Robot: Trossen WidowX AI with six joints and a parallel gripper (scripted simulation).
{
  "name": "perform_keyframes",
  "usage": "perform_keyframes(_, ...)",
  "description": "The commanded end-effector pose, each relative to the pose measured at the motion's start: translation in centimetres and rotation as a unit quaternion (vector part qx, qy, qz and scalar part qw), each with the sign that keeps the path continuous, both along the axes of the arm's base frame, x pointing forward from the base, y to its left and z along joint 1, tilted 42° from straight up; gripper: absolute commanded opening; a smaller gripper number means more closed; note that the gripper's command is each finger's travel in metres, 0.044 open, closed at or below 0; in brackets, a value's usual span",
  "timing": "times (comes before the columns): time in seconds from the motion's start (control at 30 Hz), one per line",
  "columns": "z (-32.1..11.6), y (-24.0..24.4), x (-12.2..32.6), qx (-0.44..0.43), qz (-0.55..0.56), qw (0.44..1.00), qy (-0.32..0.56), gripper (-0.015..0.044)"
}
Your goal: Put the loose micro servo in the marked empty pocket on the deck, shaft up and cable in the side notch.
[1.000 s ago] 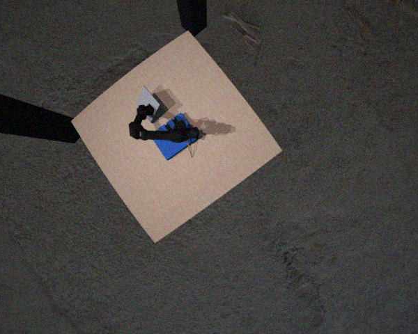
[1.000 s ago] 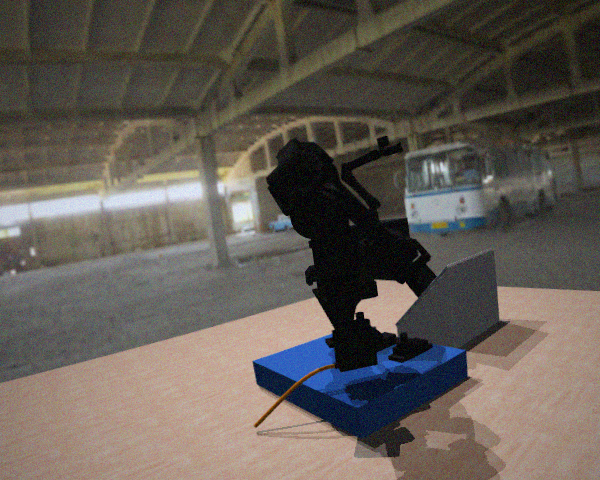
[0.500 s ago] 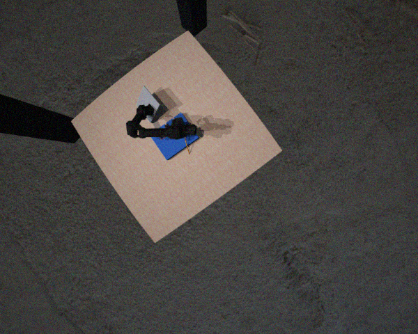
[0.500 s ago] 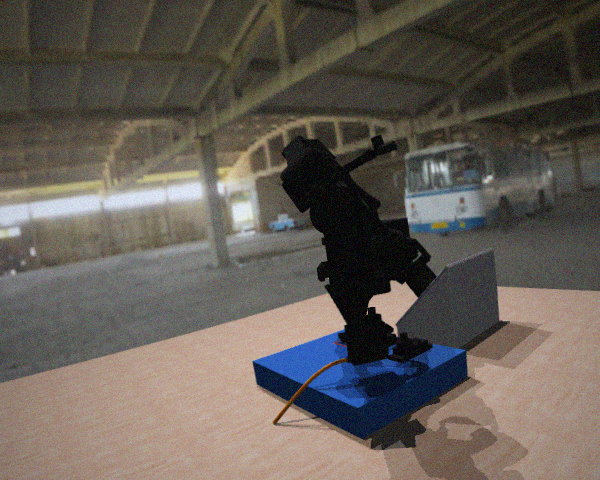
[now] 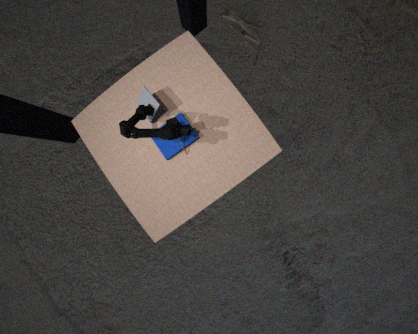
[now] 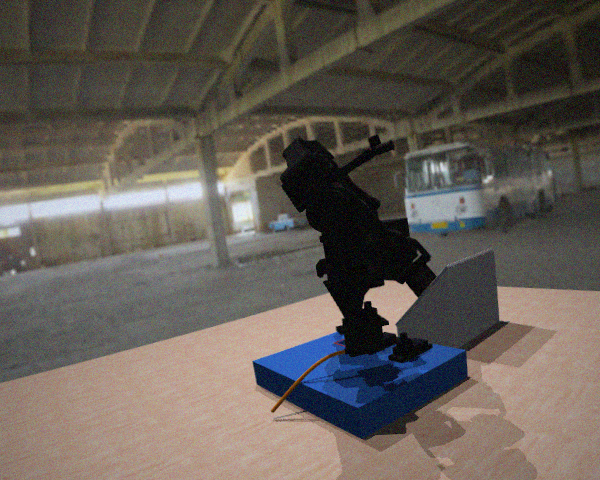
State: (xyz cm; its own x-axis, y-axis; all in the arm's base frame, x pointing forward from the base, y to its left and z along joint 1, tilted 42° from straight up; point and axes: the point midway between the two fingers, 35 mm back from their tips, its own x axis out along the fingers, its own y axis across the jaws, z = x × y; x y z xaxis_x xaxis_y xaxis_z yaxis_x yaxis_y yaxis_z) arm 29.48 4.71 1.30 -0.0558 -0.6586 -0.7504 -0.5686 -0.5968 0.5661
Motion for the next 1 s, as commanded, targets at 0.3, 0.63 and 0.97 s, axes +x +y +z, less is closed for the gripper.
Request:
perform_keyframes(0.3,4.7,-5.0,-1.0,-0.002,0.003,1.000,-0.002,0.0000)
perform_keyframes(0.63,8.1,-8.8,-1.9,-0.003,0.003,1.000,-0.002,0.0000)
perform_keyframes(0.97,8.1,-8.8,-1.9,-0.009,-0.080,0.994,-0.075,0.0000)
